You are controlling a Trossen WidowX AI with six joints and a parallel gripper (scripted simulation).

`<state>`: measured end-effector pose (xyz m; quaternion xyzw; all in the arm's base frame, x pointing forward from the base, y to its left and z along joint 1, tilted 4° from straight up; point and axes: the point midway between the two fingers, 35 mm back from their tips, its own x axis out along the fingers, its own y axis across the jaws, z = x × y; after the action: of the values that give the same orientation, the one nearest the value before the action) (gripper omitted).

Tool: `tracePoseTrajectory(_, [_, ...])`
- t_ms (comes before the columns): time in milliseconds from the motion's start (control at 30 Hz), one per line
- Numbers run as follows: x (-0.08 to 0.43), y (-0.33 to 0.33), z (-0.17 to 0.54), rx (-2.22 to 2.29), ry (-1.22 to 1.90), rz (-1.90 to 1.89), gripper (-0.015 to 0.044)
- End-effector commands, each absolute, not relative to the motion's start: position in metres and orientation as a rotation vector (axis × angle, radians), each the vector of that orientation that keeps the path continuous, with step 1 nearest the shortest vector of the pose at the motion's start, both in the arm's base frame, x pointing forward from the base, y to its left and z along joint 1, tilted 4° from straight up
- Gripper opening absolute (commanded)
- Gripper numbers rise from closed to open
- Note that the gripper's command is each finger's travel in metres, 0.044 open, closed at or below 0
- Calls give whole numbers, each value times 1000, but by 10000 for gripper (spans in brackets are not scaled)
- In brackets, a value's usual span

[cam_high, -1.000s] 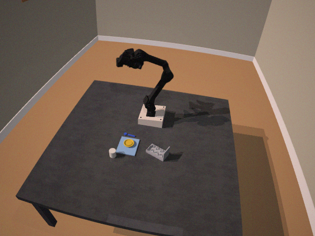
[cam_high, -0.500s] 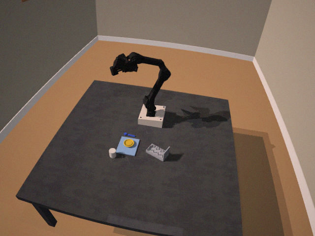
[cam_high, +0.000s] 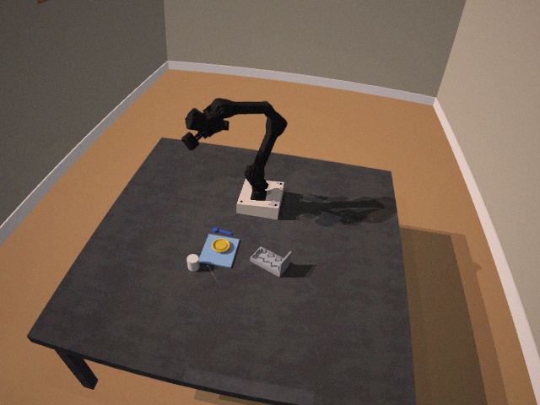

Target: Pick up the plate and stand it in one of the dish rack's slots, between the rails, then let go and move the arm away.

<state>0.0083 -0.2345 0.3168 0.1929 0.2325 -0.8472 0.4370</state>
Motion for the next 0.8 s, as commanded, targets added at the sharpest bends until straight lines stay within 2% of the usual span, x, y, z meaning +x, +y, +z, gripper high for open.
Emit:
tracePoseTrajectory(0, [21, -239, 305, 476, 658, -2041, 400])
tracePoseTrajectory(767, [138, -243, 219, 360, 1123, -1433, 400])
